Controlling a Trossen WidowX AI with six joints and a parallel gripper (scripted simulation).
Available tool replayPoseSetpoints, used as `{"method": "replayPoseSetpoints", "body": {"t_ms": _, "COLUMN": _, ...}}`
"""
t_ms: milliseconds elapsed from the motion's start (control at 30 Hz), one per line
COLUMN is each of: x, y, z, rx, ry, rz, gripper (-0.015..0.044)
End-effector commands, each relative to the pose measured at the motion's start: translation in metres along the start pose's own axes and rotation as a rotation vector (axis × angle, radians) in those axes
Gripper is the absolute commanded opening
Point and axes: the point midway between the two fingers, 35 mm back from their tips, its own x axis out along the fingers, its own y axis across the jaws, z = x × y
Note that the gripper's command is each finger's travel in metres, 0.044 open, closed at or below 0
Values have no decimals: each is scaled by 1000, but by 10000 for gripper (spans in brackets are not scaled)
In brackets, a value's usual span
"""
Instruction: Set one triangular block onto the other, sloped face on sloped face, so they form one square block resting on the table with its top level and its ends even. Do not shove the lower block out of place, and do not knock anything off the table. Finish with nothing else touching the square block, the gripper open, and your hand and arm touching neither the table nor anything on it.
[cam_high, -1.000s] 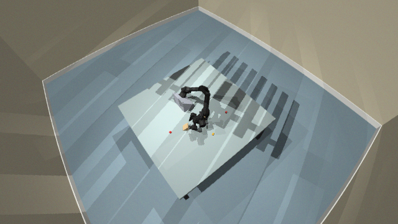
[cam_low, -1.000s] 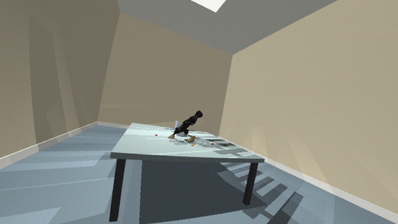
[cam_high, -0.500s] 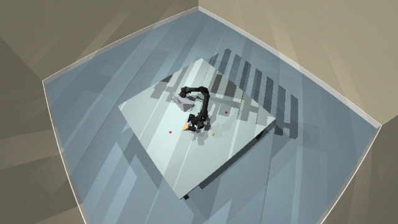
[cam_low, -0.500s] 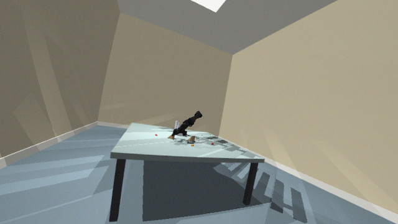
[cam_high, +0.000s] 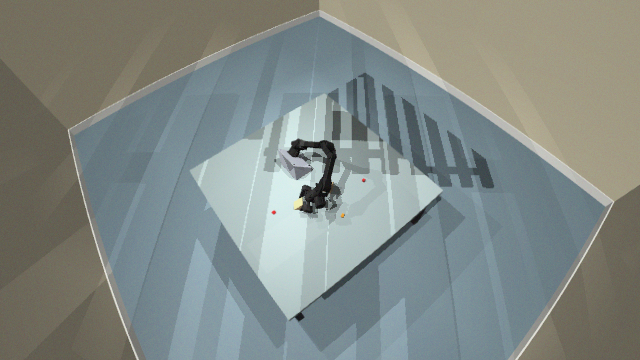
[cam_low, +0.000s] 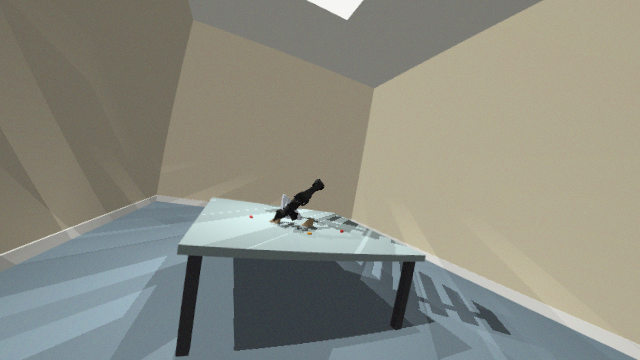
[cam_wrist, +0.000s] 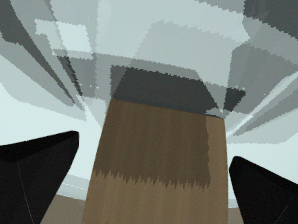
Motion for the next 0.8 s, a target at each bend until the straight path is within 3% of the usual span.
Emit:
{"method": "replayPoseSetpoints", "body": {"t_ms": 0, "x": 7, "y": 1, "z": 0, "rx": 3, "ry": -3, "rz": 4, "gripper": 440}}
{"method": "replayPoseSetpoints", "body": {"t_ms": 200, "x": 7, "y": 1, "z": 0, "rx": 3, "ry": -3, "rz": 4, "gripper": 282}}
{"method": "replayPoseSetpoints", "body": {"t_ms": 500, "x": 7, "y": 1, "z": 0, "rx": 3, "ry": -3, "rz": 4, "gripper": 222}}
{"method": "replayPoseSetpoints", "body": {"t_ms": 767, "x": 4, "y": 1, "z": -2, "rx": 0, "ry": 1, "rz": 4, "gripper": 12}}
